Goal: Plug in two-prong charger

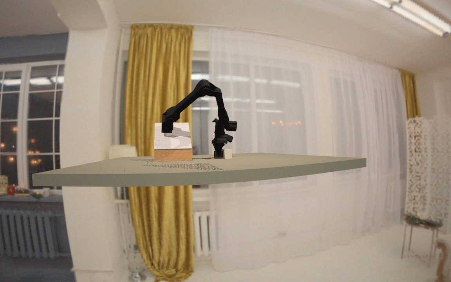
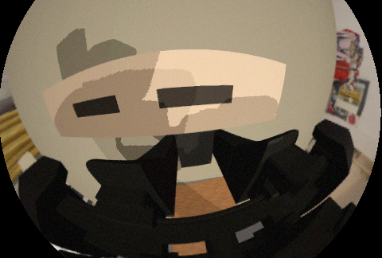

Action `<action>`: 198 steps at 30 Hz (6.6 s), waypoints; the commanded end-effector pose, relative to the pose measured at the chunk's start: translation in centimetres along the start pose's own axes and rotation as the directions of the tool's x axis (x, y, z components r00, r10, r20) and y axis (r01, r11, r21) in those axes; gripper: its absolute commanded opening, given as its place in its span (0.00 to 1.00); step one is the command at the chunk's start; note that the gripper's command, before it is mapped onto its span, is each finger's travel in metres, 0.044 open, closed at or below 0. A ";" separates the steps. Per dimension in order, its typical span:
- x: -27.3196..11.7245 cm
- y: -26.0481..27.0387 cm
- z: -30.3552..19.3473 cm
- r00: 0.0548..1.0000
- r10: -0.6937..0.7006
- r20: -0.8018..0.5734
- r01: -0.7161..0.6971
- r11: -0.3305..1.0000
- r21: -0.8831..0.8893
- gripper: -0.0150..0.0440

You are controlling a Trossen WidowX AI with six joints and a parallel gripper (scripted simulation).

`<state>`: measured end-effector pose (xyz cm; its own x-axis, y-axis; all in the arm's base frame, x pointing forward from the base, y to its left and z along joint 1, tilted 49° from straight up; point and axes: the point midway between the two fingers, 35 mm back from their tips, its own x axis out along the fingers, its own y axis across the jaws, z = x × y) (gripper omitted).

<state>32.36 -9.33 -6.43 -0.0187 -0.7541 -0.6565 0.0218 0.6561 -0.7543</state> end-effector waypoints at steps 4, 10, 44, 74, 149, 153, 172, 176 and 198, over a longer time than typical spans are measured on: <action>-0.1 -0.1 0.8 1.000 0.008 0.022 -0.008 1.000 0.025 0.25; -0.1 -0.1 0.8 1.000 0.008 0.022 -0.008 1.000 0.025 0.25; -0.4 -0.1 0.5 1.000 0.008 0.022 -0.009 1.000 0.025 0.25; -0.4 -0.1 0.8 1.000 0.008 0.022 -0.009 1.000 0.025 0.25; 0.1 0.0 -0.7 1.000 0.007 0.012 -0.008 1.000 0.017 1.00; 0.1 0.0 -0.8 1.000 0.007 0.014 -0.008 1.000 0.018 1.00; 0.1 0.0 -1.3 1.000 0.008 0.021 -0.008 1.000 0.024 1.00; 0.1 0.1 -1.5 1.000 0.008 0.021 -0.008 1.000 0.024 1.00; 0.4 0.2 -3.9 1.000 0.008 0.020 -0.008 1.000 0.023 1.00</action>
<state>28.89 -9.36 -6.79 0.0027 -0.7488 -0.6628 0.0441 0.6622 -0.7480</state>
